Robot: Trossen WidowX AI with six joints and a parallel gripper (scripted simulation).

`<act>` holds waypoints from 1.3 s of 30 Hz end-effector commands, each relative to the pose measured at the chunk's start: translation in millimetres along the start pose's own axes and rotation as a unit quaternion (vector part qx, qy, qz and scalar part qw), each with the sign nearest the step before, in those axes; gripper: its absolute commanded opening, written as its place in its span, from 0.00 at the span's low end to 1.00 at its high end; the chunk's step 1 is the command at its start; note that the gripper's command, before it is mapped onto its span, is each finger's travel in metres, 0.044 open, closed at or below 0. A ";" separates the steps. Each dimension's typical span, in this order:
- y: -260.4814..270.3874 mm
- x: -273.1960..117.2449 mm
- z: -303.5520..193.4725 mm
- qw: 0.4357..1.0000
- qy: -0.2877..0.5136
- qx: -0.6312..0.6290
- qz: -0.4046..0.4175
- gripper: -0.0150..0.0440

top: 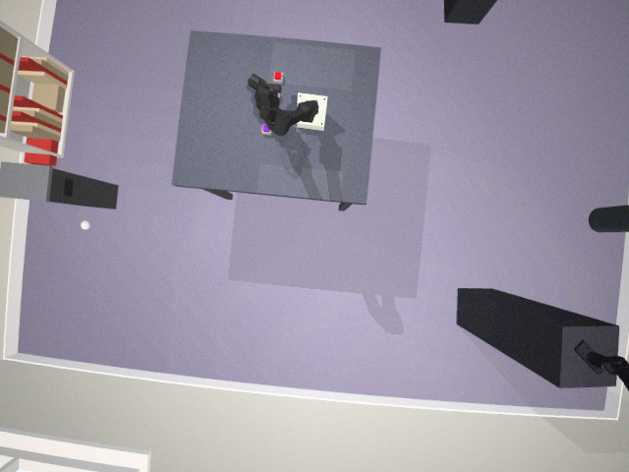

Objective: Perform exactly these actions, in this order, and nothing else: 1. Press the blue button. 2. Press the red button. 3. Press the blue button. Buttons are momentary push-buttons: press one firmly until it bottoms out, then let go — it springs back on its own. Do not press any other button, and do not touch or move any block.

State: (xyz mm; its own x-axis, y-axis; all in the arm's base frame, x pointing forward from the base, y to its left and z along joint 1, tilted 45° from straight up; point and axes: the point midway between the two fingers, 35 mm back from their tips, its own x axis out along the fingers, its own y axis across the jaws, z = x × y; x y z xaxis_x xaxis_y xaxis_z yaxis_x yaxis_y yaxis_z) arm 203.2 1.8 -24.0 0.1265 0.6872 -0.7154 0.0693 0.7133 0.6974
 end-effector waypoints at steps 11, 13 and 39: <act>0.8 3.5 -1.6 1.000 0.001 0.004 0.003 0.29; 0.8 3.5 -1.6 1.000 0.001 0.004 0.003 0.29; -7.5 -93.2 1.9 1.000 0.002 0.004 0.000 0.29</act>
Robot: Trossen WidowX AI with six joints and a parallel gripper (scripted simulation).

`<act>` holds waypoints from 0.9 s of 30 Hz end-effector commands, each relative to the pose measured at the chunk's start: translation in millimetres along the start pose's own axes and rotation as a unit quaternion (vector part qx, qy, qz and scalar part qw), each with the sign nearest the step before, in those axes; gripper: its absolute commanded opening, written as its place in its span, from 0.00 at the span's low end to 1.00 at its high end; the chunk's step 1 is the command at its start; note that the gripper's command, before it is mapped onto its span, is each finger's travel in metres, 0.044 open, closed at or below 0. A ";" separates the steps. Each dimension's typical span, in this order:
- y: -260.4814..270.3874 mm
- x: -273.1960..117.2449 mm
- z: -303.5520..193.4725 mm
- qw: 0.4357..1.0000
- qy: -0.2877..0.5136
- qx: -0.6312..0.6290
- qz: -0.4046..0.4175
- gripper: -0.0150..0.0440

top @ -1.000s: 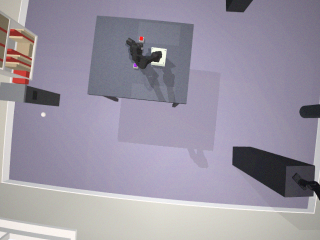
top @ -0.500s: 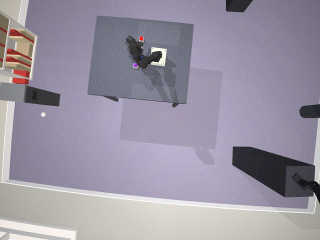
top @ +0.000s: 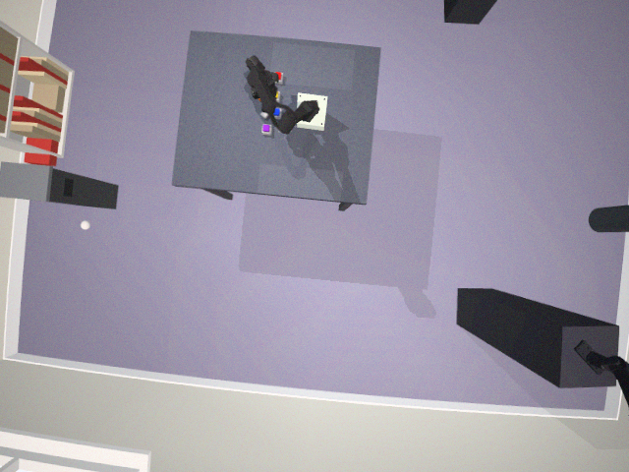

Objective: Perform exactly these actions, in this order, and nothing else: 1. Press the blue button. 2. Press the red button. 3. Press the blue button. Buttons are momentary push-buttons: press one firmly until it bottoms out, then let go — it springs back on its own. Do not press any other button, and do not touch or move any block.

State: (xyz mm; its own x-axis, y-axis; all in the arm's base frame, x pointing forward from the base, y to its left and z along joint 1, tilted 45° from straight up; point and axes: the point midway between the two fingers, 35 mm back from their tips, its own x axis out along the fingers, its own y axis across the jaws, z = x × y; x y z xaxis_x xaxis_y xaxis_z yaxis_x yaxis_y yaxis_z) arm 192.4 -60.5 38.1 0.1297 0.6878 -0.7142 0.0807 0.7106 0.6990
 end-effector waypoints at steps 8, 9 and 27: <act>-101.8 -16.6 23.4 1.000 0.002 -0.002 -0.008 0.29; -115.3 -16.6 23.8 1.000 0.002 -0.002 -0.008 0.29; -203.3 56.4 12.9 1.000 0.001 -0.004 -0.005 0.29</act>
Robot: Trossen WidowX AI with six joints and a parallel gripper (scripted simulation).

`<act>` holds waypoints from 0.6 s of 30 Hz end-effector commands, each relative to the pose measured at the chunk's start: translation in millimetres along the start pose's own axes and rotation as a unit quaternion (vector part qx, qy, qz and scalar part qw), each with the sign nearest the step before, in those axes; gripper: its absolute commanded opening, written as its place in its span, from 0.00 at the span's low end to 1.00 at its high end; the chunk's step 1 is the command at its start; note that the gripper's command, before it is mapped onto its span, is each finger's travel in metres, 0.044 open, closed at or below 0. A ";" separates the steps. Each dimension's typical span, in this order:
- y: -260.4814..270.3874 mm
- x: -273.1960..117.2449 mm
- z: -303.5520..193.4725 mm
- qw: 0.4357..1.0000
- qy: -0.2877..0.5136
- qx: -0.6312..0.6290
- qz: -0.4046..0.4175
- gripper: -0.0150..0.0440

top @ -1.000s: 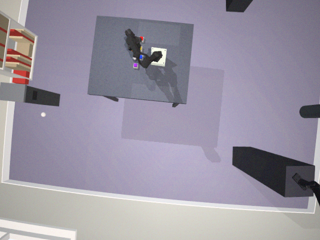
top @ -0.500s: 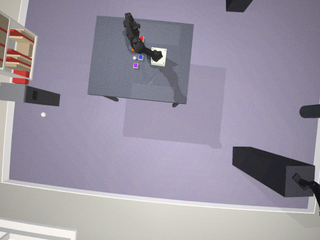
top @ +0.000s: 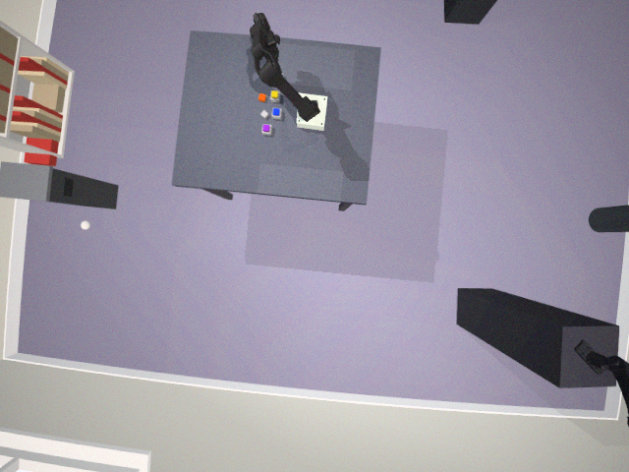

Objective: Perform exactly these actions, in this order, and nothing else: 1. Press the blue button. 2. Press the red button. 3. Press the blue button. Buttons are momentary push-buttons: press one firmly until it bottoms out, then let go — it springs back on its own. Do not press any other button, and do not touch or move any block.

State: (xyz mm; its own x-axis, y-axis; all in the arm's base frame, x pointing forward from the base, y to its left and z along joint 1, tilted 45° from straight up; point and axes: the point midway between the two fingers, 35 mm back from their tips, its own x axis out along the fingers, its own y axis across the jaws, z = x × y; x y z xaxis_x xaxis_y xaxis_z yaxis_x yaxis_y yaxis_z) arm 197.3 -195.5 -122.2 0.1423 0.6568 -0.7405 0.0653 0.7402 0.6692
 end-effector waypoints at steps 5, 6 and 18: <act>5.7 34.2 -6.5 1.000 0.009 0.006 0.014 0.29; 5.7 35.0 -6.5 1.000 0.009 0.006 0.014 0.29; 6.2 54.2 -6.4 1.000 0.009 0.006 0.015 0.29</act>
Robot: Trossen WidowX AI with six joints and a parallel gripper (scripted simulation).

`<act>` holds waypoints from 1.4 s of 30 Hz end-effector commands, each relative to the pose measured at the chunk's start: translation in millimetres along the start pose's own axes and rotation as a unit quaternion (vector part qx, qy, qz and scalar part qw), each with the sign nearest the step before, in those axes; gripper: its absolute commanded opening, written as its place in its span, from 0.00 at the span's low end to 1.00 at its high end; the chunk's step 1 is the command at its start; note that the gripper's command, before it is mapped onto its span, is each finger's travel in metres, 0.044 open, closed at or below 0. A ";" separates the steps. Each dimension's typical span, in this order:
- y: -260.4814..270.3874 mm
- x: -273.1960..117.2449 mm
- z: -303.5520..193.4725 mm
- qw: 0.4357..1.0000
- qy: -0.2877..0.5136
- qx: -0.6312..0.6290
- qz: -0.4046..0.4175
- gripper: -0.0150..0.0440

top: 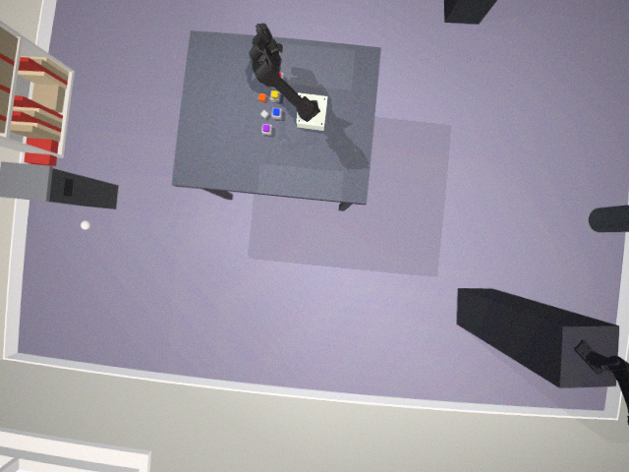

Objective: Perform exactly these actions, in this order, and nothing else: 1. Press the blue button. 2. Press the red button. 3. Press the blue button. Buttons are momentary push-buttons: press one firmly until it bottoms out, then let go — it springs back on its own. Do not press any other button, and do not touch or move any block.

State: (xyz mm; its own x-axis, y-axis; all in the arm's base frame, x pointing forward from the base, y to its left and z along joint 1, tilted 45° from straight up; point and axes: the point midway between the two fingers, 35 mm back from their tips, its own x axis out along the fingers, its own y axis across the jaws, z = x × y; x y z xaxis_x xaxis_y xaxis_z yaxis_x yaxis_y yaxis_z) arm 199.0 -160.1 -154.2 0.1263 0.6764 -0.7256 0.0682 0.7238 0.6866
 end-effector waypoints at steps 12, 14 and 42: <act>1.7 20.6 -1.2 1.000 0.000 0.003 0.003 0.29; 1.7 20.6 -1.2 1.000 0.000 0.003 0.003 0.29; 0.2 -75.3 -1.5 1.000 0.001 0.004 0.002 0.29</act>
State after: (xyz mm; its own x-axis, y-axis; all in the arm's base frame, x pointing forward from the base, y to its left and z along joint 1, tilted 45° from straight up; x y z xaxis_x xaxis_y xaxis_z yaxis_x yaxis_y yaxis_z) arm 191.4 -187.8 -121.7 0.1176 0.6920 -0.7122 0.0822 0.7080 0.7014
